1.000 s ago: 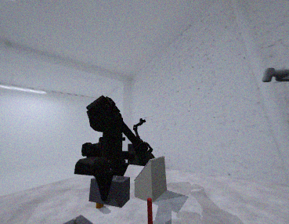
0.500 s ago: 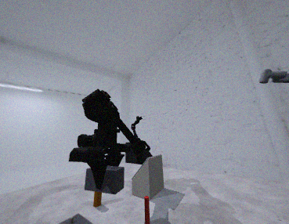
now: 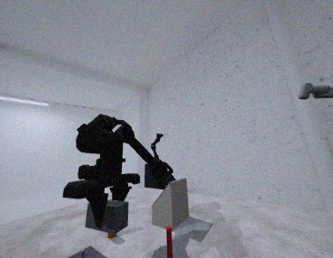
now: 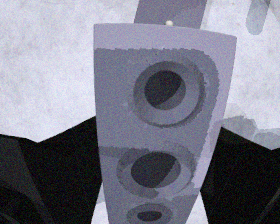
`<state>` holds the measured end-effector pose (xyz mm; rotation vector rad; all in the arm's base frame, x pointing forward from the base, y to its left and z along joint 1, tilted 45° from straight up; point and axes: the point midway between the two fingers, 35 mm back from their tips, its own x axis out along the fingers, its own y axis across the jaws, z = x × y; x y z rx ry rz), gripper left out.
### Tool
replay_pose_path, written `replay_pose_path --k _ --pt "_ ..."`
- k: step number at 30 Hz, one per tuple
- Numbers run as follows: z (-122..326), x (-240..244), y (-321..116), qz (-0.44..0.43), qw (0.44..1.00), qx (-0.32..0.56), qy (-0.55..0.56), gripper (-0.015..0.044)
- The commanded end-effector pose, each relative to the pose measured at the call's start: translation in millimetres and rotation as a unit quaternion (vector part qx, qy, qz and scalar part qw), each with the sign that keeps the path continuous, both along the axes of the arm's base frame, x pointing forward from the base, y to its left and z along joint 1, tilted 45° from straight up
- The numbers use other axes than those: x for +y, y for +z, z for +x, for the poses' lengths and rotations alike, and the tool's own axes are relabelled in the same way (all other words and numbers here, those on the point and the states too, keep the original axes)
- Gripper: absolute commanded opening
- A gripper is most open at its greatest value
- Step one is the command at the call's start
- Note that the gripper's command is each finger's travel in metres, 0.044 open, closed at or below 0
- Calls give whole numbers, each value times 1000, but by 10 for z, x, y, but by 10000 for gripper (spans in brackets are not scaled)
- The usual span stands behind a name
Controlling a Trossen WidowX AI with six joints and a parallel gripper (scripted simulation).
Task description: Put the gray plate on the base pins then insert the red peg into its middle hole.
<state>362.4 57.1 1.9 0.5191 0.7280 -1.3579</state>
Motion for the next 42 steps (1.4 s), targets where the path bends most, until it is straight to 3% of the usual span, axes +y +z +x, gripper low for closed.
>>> replay_pose_path --k 1,27,42 --pt "-3 -157 36 -1 1000 -8 -8 0" --pt "-81 -975 232 -8 996 -62 -66 0" --pt "-85 -999 238 -9 996 -64 -67 0"
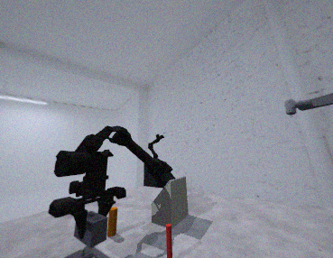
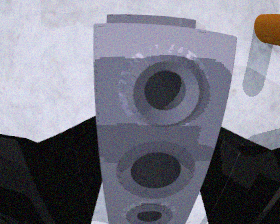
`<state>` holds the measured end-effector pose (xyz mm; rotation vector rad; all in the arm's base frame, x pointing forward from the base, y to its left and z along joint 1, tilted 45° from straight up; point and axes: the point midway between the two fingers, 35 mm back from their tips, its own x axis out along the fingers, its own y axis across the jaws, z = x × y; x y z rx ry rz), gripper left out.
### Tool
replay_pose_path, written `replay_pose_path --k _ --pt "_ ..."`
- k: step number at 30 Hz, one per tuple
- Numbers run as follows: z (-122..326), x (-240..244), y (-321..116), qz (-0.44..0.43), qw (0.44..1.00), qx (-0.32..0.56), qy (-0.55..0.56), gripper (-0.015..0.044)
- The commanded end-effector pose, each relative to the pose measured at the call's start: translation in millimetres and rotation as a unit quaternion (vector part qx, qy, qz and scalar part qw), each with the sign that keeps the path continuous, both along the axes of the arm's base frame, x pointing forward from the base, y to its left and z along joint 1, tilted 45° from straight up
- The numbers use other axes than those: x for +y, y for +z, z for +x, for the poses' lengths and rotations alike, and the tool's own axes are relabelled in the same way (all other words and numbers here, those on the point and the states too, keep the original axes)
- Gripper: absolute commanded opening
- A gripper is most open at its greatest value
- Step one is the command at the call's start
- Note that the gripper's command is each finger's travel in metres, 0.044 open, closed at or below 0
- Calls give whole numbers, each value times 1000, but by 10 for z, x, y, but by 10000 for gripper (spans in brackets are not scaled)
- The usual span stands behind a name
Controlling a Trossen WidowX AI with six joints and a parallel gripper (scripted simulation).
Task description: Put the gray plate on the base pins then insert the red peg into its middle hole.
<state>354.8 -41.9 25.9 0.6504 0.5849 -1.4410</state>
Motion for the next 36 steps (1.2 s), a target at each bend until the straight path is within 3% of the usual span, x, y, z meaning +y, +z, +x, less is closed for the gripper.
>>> replay_pose_path --k 1,36 --pt "-10 -8 -2 -2 1000 1 1 0" --pt "0 -137 -122 -2 1000 1 1 0"
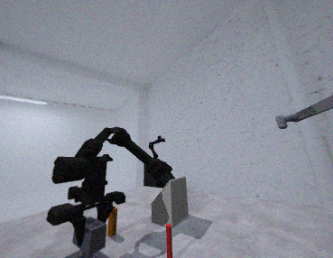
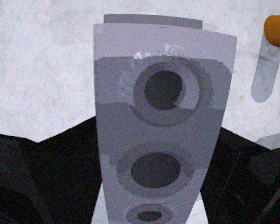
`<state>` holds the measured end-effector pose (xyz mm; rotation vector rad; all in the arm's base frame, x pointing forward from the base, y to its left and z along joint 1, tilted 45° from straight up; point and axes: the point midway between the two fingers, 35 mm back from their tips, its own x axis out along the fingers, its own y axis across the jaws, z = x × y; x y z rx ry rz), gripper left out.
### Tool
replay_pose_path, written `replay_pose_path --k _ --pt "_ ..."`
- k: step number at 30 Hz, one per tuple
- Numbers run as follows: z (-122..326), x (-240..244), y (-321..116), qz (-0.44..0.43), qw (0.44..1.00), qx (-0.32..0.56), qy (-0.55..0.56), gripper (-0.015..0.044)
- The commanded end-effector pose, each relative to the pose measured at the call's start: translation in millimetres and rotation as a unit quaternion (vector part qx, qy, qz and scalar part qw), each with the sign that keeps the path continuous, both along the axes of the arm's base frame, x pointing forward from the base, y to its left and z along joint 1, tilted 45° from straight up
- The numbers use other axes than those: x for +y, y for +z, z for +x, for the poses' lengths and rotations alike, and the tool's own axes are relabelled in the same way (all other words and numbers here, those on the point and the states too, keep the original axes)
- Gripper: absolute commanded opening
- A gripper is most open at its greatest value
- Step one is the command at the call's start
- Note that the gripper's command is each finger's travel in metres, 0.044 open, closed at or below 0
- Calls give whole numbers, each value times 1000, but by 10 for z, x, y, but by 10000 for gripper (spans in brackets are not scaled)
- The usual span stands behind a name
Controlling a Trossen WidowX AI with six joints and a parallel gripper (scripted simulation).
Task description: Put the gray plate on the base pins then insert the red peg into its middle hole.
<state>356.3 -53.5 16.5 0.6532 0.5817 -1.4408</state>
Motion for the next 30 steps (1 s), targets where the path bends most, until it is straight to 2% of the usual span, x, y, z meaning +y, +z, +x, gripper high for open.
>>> replay_pose_path --k 1,24,30 --pt "-14 -28 -35 -2 1000 3 2 0" --pt "10 -147 -152 -1 1000 1 2 0" --pt "10 -147 -152 -1 1000 1 2 157"
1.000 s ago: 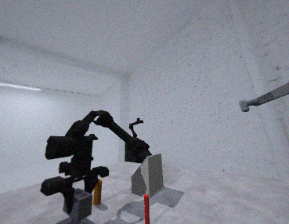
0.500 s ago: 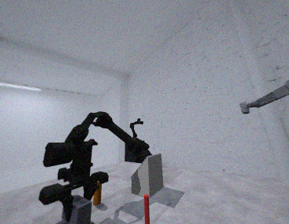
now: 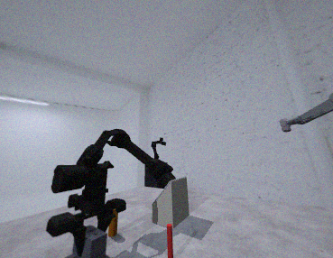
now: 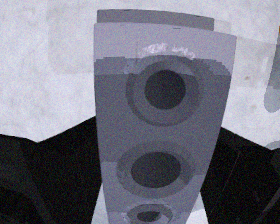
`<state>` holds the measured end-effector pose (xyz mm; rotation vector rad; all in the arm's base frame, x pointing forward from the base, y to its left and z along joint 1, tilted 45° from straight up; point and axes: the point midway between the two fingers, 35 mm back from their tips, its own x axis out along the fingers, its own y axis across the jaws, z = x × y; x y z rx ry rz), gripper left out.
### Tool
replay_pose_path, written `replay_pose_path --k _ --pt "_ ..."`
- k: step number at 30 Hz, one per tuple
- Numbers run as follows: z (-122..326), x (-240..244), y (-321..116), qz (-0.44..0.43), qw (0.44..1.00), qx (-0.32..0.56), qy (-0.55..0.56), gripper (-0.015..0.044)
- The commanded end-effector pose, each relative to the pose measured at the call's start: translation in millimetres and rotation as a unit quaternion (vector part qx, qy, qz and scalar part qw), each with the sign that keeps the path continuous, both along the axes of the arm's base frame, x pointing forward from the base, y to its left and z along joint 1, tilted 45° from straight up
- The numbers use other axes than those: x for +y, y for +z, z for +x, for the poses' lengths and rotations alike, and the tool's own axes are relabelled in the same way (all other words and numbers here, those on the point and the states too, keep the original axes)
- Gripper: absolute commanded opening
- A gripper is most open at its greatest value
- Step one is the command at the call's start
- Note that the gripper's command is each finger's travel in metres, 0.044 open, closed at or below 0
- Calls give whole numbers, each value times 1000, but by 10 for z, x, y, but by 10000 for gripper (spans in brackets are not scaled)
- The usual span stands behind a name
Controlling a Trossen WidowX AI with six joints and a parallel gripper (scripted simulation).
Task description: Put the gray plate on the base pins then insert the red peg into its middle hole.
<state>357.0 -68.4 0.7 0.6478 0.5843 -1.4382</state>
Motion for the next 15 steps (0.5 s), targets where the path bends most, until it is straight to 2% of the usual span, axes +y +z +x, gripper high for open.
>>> replay_pose_path --k 1,11,15 --pt "3 2 5 0 1000 -1 -1 184" --pt "3 2 5 0 1000 -1 -1 440" --pt "3 2 5 0 1000 -1 -1 440"
